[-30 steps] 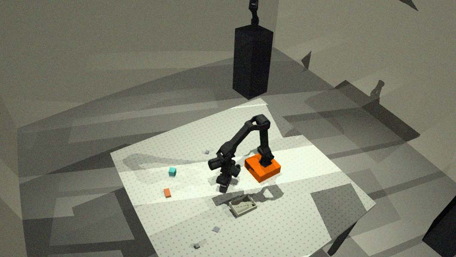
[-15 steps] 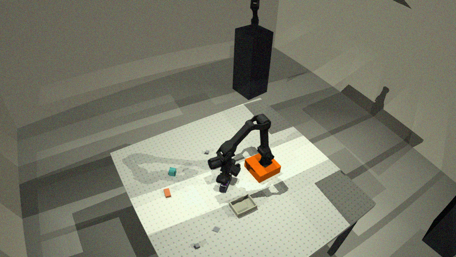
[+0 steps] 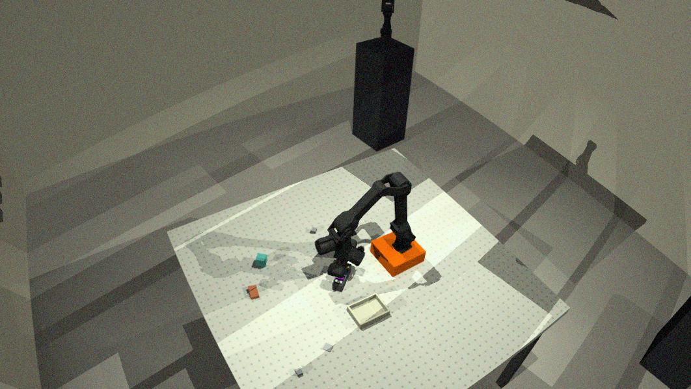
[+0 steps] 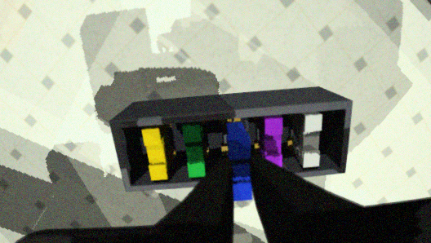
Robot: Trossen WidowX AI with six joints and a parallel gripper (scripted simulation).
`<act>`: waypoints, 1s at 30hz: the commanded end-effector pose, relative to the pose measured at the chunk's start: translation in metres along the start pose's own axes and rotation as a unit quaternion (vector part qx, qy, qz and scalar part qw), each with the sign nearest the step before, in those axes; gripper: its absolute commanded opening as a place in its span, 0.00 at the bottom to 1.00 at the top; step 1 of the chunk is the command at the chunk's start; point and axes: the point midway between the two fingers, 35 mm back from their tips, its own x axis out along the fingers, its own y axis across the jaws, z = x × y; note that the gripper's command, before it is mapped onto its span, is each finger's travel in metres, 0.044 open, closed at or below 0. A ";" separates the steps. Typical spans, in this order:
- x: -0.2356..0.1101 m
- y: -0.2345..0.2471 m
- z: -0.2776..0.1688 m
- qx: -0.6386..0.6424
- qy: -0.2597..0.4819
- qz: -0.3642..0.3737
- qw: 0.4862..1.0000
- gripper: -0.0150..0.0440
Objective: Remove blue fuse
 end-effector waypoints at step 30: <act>-0.023 0.000 -0.001 -0.001 0.002 0.000 1.000 0.25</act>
